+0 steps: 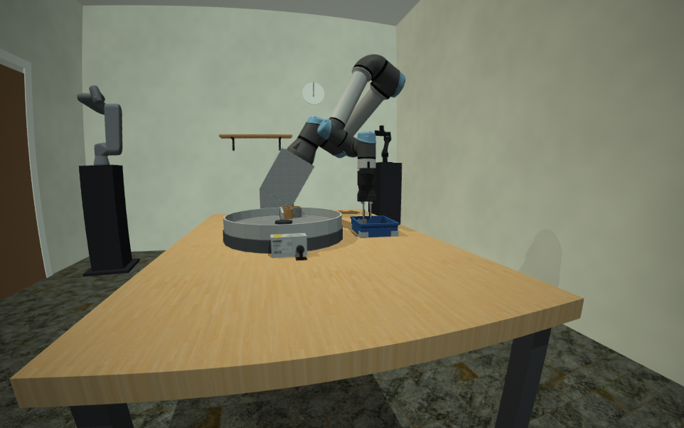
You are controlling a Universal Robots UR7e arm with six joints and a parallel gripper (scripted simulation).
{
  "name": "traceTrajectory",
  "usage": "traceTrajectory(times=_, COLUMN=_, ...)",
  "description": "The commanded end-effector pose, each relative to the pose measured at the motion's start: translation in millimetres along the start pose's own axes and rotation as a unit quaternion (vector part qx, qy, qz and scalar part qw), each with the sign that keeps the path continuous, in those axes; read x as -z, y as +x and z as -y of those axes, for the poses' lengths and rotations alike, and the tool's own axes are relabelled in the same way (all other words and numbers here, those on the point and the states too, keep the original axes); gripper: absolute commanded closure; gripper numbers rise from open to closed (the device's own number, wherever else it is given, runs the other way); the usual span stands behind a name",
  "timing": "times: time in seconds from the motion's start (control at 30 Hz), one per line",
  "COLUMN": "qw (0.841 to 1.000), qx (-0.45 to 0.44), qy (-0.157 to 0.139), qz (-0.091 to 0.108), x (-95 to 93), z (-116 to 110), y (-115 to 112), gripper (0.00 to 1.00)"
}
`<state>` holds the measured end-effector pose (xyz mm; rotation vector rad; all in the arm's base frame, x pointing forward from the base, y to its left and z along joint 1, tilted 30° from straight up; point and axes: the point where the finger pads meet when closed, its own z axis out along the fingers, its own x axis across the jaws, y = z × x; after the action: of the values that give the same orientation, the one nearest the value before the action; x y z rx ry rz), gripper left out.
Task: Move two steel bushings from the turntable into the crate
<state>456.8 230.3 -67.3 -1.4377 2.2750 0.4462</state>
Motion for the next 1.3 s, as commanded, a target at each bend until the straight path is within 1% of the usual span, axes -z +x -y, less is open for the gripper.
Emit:
traceTrajectory(times=0.0, qw=1.000, qx=-0.001, qy=-0.001, qz=0.000, x=0.6, z=-1.0, y=1.0, gripper=0.53)
traceTrajectory(times=0.07, qw=1.000, qx=-0.001, qy=-0.001, qz=0.000, x=0.6, z=-1.0, y=1.0, gripper=0.53)
traceTrajectory(times=0.23, qw=1.000, qx=-0.002, qy=-0.002, qz=0.000, x=52.5, z=0.6, y=-0.1, gripper=0.53)
traceTrajectory(times=0.63, qw=1.000, qx=-0.002, qy=-0.002, qz=0.000, x=52.5, z=0.6, y=-0.1, gripper=0.53)
traceTrajectory(times=0.67, qw=1.000, qx=-0.001, qy=0.003, qz=0.001, x=62.9, z=3.6, y=-2.6, gripper=0.53)
traceTrajectory(times=0.8, qw=1.000, qx=-0.002, qy=0.001, qz=0.001, x=104.7, z=3.5, y=-2.5, gripper=0.53)
traceTrajectory(times=1.2, qw=1.000, qx=-0.002, qy=0.001, qz=0.001, x=104.7, z=3.5, y=-2.5, gripper=0.53)
traceTrajectory(times=1.27, qw=1.000, qx=-0.002, qy=0.006, qz=0.002, x=103.6, z=4.3, y=-3.7, gripper=0.53)
